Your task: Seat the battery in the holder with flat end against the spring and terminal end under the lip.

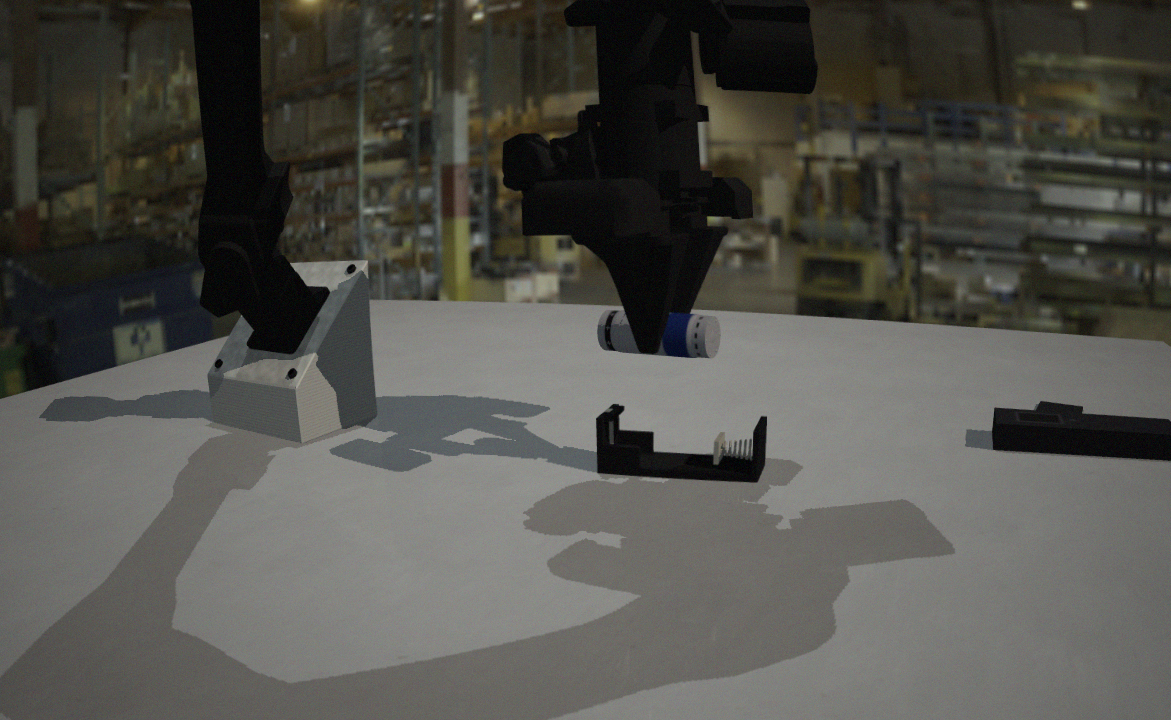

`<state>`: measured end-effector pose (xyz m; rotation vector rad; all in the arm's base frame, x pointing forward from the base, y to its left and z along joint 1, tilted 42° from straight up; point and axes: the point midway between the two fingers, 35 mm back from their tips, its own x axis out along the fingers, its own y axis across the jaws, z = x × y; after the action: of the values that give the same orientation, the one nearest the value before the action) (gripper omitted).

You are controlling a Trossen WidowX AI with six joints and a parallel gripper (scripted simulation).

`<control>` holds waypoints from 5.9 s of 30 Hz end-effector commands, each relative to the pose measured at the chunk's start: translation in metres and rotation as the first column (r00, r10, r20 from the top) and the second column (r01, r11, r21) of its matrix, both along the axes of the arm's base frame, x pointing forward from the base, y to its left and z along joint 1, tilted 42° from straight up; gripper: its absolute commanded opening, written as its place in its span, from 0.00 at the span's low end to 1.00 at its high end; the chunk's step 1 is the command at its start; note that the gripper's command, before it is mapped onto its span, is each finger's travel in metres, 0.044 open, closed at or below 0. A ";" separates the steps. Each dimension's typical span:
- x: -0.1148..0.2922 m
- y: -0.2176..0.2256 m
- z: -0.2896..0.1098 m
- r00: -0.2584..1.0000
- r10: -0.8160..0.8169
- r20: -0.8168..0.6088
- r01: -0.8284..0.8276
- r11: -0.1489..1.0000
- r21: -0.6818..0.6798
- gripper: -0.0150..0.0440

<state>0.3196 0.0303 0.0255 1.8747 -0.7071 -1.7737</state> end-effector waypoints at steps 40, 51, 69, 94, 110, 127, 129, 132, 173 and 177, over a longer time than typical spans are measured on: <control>0.005 -0.017 -0.044 0.918 -0.068 -0.390 0.052 0.997 -0.052 0.40; 0.007 -0.019 -0.047 0.893 -0.099 -0.440 0.076 0.995 -0.071 0.40; 0.010 -0.023 -0.053 0.843 -0.149 -0.516 0.111 0.988 -0.104 0.40; 0.029 -0.022 -0.055 0.860 -0.124 -0.495 0.095 0.992 -0.084 0.40; 0.032 -0.022 -0.057 0.880 -0.096 -0.465 0.073 0.995 -0.066 0.40; 0.031 -0.024 -0.060 0.907 -0.054 -0.418 0.039 0.998 -0.043 0.40; 0.031 -0.024 -0.060 0.910 -0.049 -0.412 0.035 0.999 -0.041 0.40; 0.030 -0.024 -0.060 0.914 -0.042 -0.404 0.029 0.999 -0.037 0.40; 0.025 -0.028 -0.064 0.958 0.051 -0.281 -0.052 0.999 0.002 0.40; 0.024 -0.029 -0.064 0.961 0.059 -0.269 -0.060 0.998 0.005 0.40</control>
<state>0.3414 0.0028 -0.0383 1.5721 -0.5460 -1.9601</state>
